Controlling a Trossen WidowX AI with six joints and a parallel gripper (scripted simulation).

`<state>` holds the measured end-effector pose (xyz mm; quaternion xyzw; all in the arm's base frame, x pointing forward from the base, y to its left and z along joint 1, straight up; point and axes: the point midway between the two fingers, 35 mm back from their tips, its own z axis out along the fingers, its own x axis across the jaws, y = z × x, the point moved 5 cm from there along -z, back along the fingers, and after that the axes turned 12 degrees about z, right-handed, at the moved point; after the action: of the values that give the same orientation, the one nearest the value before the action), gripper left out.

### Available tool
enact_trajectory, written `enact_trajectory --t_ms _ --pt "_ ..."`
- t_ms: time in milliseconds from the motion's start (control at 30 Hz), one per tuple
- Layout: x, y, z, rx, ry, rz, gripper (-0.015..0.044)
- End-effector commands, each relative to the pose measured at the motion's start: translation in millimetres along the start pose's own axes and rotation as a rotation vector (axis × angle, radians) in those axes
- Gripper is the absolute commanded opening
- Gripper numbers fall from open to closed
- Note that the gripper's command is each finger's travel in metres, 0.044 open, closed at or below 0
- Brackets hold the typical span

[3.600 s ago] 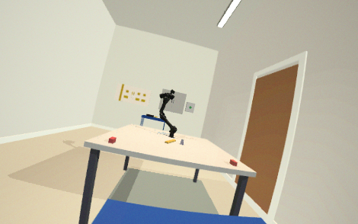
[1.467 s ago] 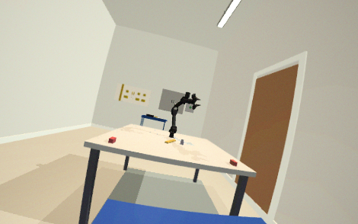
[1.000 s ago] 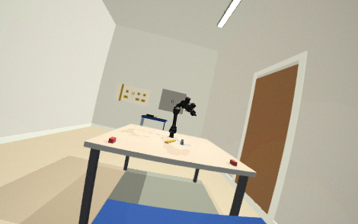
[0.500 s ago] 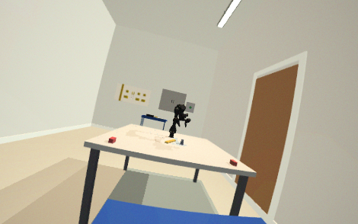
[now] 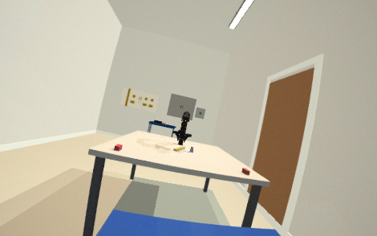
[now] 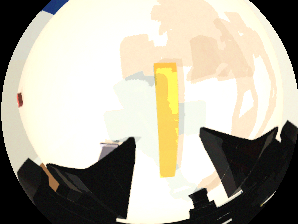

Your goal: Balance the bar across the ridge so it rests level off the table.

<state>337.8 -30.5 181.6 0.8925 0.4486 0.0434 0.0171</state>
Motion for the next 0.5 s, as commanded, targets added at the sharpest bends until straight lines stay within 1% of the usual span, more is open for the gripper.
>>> enact_trajectory --t_ms 0,167,400,467 --pt "-6.8 -2.2 9.1 0.037 -0.044 0.047 0.0315" --pt "-6.9 -2.1 12.9 0.037 -0.044 0.047 0.0315" --pt "-8.5 -3.6 49.8 0.037 -0.044 0.047 0.0315" --pt "-8.9 -4.0 54.1 0.037 -0.044 0.047 0.0315"
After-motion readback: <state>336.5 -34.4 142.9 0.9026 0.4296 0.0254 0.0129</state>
